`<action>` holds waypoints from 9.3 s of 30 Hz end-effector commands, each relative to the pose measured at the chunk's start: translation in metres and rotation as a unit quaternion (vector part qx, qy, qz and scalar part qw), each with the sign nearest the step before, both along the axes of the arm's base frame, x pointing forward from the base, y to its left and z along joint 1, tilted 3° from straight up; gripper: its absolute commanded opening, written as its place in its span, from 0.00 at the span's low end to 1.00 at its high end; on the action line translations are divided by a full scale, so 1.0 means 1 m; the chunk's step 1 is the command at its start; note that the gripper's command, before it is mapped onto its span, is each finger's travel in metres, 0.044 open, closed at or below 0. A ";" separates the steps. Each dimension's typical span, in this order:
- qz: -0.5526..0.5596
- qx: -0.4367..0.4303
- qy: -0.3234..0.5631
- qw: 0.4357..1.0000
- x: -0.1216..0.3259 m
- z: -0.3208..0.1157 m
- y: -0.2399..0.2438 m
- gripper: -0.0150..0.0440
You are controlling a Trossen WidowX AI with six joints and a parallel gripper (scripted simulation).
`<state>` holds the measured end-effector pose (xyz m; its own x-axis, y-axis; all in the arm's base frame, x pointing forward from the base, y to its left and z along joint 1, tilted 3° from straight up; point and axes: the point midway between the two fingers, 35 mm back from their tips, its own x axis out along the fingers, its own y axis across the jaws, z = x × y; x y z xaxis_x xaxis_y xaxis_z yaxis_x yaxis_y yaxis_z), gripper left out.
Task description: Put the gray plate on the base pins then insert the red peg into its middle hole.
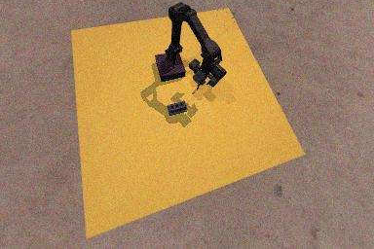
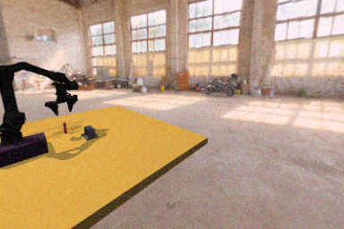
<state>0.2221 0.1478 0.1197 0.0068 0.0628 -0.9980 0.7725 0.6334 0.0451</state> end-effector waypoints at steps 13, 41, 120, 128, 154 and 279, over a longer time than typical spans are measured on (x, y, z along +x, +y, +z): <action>-0.033 0.001 0.001 0.999 -0.003 -0.032 0.004 1.00; -0.033 0.001 0.001 0.999 -0.003 -0.081 0.007 1.00; -0.026 -0.002 -0.002 1.000 0.020 -0.030 -0.006 0.25; -0.027 -0.003 -0.002 1.000 0.038 -0.030 -0.020 0.25; -0.026 -0.003 -0.004 1.000 0.086 -0.030 -0.075 0.25; -0.031 -0.007 -0.002 0.999 0.124 -0.052 -0.158 0.51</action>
<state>0.3464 -0.0104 0.0675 0.0147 0.0481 -0.9987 0.8102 0.5848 0.0400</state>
